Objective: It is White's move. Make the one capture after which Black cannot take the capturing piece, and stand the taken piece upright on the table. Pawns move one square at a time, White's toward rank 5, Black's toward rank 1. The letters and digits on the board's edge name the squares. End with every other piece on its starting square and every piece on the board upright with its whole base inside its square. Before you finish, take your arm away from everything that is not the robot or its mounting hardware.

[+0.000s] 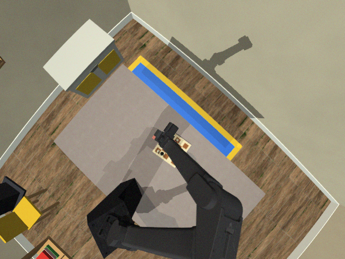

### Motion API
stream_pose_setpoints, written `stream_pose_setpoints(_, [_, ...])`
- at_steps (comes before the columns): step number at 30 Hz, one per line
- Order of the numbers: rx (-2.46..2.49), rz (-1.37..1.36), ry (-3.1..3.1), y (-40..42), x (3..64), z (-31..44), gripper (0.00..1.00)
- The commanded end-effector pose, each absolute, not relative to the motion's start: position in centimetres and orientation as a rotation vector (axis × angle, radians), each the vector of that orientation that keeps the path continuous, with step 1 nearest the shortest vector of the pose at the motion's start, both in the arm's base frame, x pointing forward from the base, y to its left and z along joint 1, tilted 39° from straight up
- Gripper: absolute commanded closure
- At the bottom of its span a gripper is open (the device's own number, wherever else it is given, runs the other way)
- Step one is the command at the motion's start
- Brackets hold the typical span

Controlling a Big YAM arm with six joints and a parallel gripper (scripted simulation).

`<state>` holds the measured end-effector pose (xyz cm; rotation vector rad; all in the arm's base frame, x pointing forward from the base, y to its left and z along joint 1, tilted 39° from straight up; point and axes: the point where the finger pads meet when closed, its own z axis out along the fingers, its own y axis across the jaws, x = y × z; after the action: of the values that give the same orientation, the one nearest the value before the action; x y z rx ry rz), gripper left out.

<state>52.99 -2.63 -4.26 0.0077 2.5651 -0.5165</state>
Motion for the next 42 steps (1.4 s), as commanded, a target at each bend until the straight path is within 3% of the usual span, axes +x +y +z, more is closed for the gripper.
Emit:
stream_pose_setpoints(1, [-0.358,-0.612,2.552,-3.4,53.9,-4.3,0.0])
stream_pose_setpoints(6, [-0.58,-0.674,2.492,-3.4,54.4,-2.5,0.0])
stream_pose_setpoints(7, [-0.583,-0.673,2.497,-3.4,54.3,-2.8,0.61])
stream_pose_setpoints(42, [-0.585,-0.674,2.506,-3.4,54.3,-3.3,0.61])
